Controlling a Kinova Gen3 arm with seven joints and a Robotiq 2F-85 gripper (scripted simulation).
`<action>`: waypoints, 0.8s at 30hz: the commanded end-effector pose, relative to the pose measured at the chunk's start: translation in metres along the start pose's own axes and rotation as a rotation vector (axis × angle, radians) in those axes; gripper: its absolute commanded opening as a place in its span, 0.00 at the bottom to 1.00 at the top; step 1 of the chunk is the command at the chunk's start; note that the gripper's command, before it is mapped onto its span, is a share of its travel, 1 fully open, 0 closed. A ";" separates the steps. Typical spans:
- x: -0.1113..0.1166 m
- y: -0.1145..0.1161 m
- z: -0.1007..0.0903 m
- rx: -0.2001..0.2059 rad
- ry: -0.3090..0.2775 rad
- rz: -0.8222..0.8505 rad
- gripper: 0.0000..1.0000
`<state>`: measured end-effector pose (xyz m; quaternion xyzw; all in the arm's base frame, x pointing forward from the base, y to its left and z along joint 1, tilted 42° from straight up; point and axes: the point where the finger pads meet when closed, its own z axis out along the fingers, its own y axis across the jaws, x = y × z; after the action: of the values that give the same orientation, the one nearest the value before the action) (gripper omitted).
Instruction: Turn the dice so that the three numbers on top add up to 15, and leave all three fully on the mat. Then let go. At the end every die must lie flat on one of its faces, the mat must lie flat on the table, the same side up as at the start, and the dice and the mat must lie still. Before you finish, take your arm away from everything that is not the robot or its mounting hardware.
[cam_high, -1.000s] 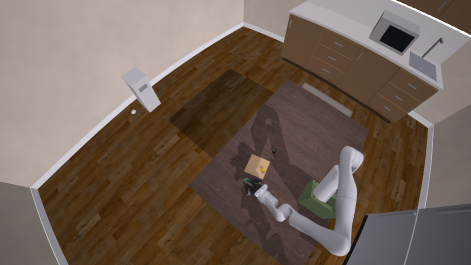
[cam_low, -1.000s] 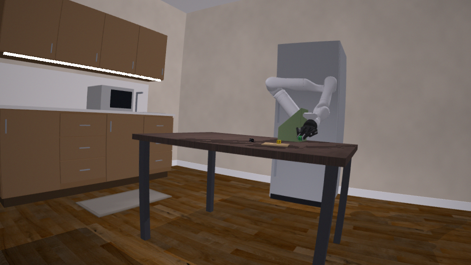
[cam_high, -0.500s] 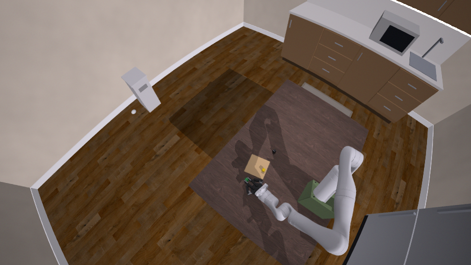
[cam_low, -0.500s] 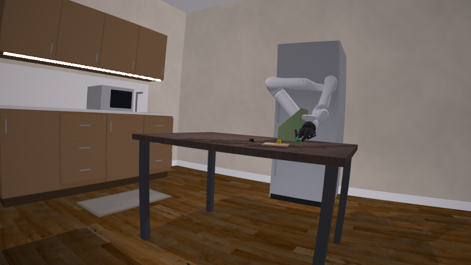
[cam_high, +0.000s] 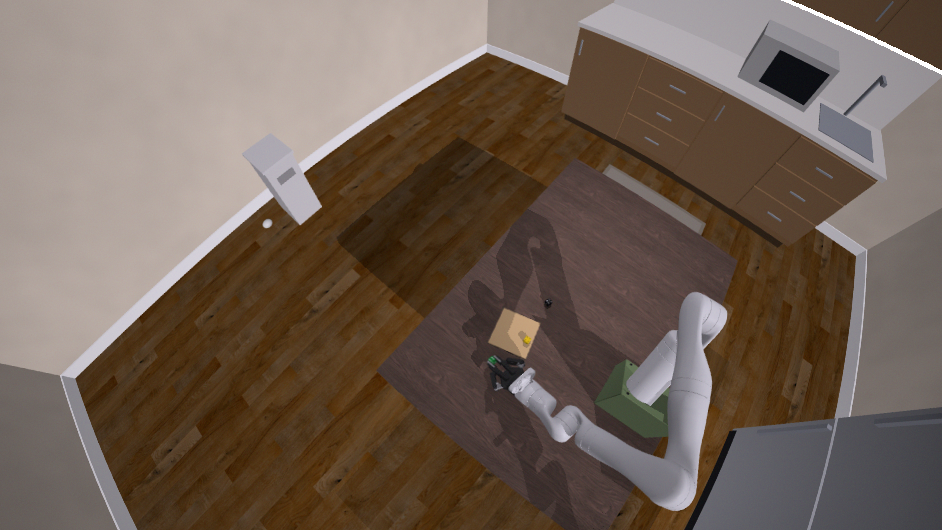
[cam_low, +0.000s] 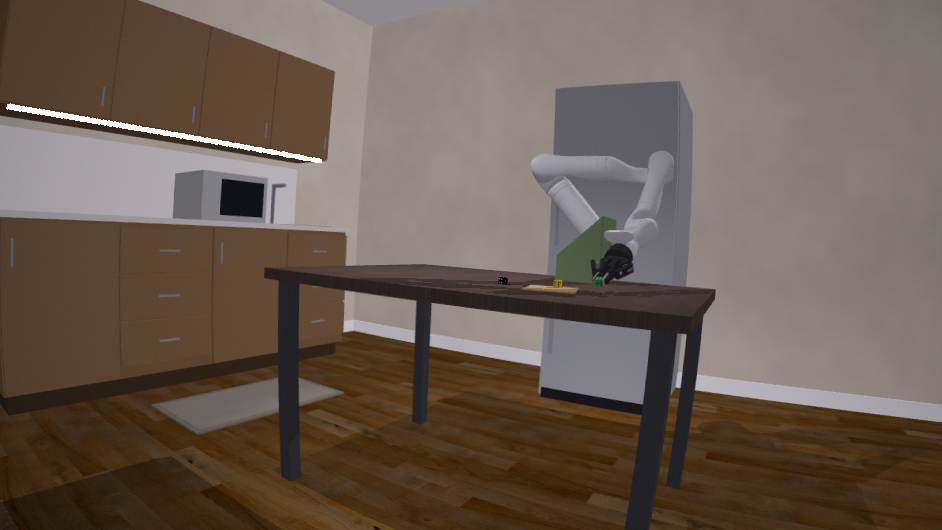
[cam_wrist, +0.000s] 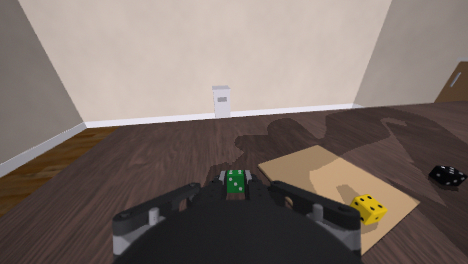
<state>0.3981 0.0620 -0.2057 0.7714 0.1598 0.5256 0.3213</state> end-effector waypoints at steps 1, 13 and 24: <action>0.001 -0.001 0.000 0.001 0.001 0.001 0.15; -0.004 -0.002 0.004 0.008 0.004 0.008 0.15; -0.006 -0.002 0.006 0.009 0.004 0.008 0.15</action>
<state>0.4005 0.0585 -0.2130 0.7723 0.1608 0.5278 0.3147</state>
